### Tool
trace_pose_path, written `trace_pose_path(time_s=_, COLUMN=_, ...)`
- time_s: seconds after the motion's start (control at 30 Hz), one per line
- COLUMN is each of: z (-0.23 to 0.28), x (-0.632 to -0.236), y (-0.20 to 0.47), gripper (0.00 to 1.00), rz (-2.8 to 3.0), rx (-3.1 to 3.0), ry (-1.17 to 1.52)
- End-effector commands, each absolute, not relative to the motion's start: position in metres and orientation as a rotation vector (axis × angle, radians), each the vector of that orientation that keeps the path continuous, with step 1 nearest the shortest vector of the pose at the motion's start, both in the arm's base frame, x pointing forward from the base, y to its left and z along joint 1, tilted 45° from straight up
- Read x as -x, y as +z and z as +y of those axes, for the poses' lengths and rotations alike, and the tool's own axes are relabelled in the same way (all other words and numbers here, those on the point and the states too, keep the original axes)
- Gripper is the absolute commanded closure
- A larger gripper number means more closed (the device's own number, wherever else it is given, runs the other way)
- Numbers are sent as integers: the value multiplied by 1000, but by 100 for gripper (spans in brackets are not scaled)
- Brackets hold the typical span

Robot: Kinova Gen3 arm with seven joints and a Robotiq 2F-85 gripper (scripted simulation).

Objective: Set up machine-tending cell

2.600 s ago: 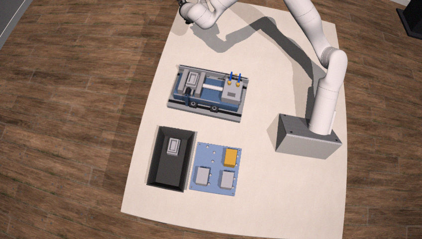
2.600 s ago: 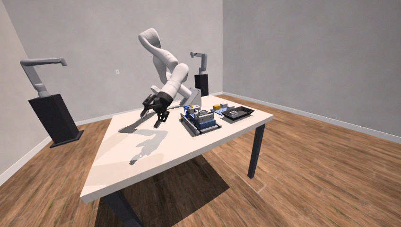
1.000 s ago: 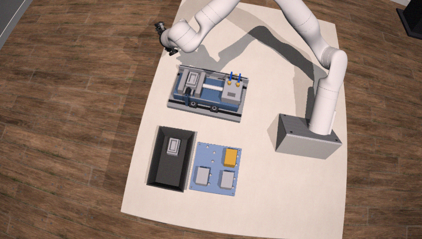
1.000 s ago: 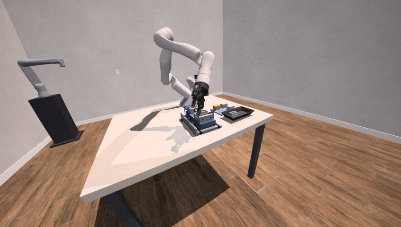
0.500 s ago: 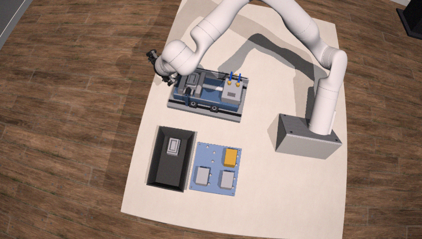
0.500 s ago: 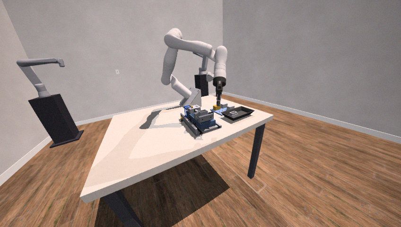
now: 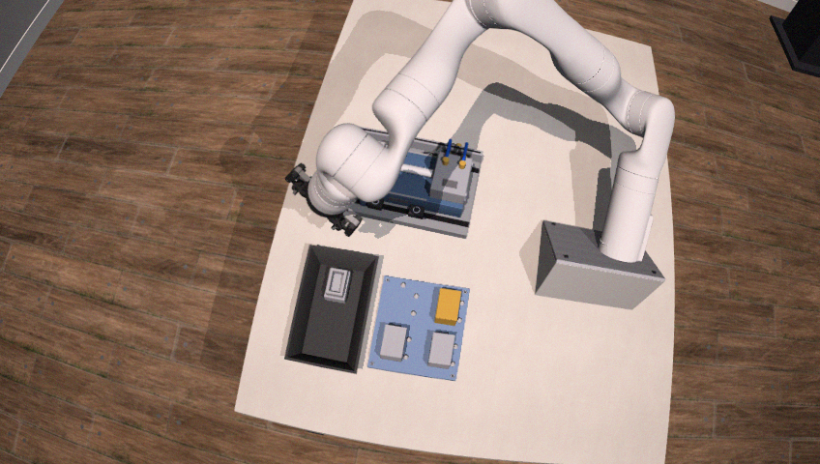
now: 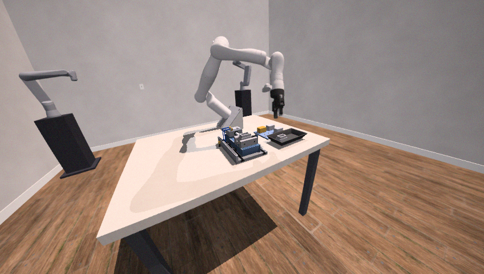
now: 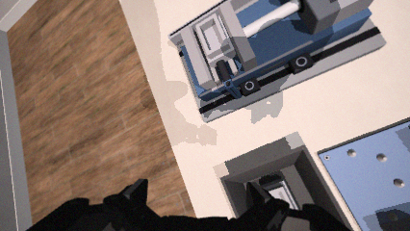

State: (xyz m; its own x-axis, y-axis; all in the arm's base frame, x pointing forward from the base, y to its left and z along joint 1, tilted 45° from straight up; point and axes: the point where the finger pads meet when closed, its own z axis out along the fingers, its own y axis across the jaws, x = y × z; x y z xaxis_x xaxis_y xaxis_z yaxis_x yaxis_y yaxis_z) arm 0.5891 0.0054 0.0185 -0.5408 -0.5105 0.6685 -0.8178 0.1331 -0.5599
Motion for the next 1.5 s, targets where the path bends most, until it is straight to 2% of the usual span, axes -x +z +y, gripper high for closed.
trace_pose_path(time_s=0.0, z=35, x=-573, y=-8, gripper=0, rz=-2071, rx=-1339, ry=1293)
trace_pose_path(time_s=0.2, z=65, x=-551, y=-35, gripper=0, rz=-2058, rx=-1383, ry=1194)
trace_pose_path(time_s=0.7, z=179, x=-441, y=-123, gripper=0, rz=-1950, rx=-1530, ry=781)
trace_pose_path(time_s=0.97, z=203, x=-411, y=-138, gripper=0, rz=-1915, rx=-1557, ry=683)
trace_pose_path(time_s=1.23, z=206, x=-408, y=-138, gripper=0, rz=-1912, rx=-1562, ry=673)
trace_pose_path(time_s=1.27, z=206, x=-408, y=-138, gripper=100, rz=-1912, rx=-1562, ry=673)
trace_pose_path(time_s=1.47, z=206, x=-408, y=-138, gripper=100, rz=-1912, rx=-1562, ry=673)
